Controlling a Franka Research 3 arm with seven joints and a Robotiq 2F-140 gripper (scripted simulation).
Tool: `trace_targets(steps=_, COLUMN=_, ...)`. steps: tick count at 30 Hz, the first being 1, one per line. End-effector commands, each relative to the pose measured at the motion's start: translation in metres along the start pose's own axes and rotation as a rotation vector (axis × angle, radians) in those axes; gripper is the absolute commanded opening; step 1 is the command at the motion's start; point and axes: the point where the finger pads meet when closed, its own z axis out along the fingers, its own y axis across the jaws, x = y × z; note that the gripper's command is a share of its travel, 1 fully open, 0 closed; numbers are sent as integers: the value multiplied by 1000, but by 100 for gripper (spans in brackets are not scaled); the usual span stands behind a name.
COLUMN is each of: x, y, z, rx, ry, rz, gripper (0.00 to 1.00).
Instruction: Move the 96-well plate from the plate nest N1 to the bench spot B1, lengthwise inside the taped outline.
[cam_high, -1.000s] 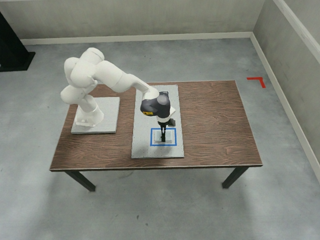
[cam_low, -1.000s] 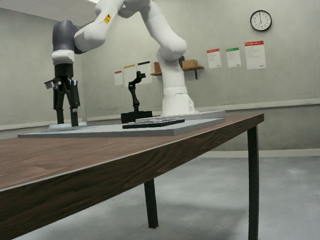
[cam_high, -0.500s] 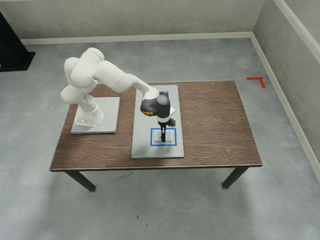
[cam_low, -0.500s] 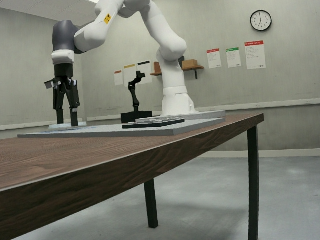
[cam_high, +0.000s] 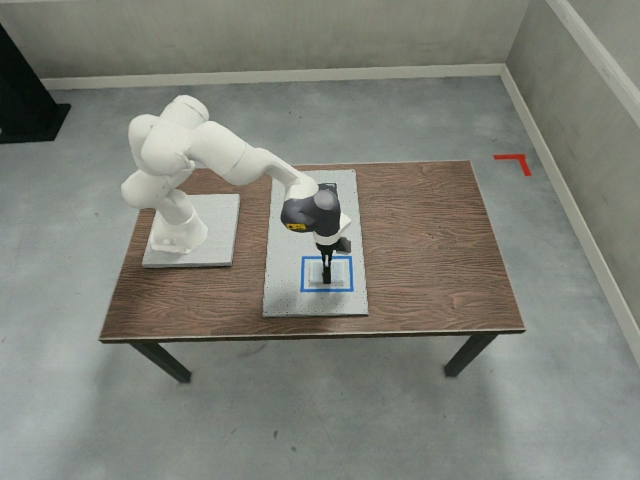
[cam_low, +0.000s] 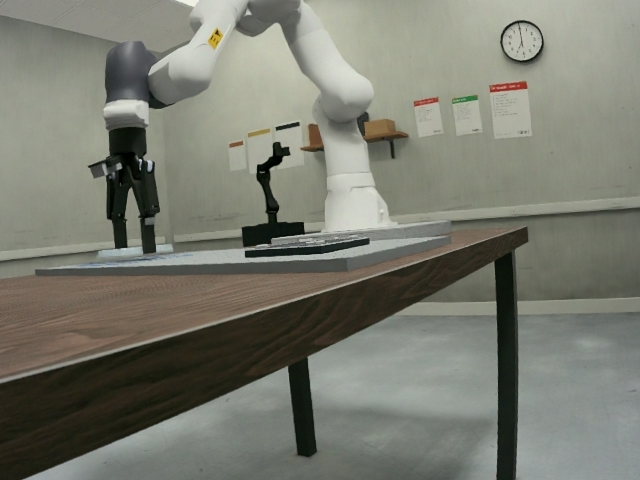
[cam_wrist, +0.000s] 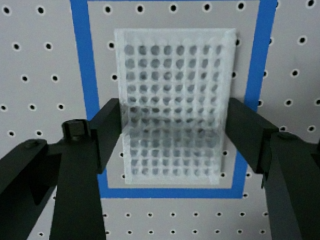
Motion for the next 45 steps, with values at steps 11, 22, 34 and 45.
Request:
trace_targets(steps=11, x=0, y=-1, z=3, rx=-1, ry=3, rz=5, gripper=60)
trace_targets(steps=22, x=0, y=-1, z=5, rx=-1, ry=3, rz=5, gripper=60)
trace_targets(steps=34, x=-1, y=-1, z=6, rx=-1, ry=3, rz=5, gripper=60)
trace_targets(steps=45, x=-1, y=-1, z=8, rx=-1, ry=3, rz=5, gripper=60)
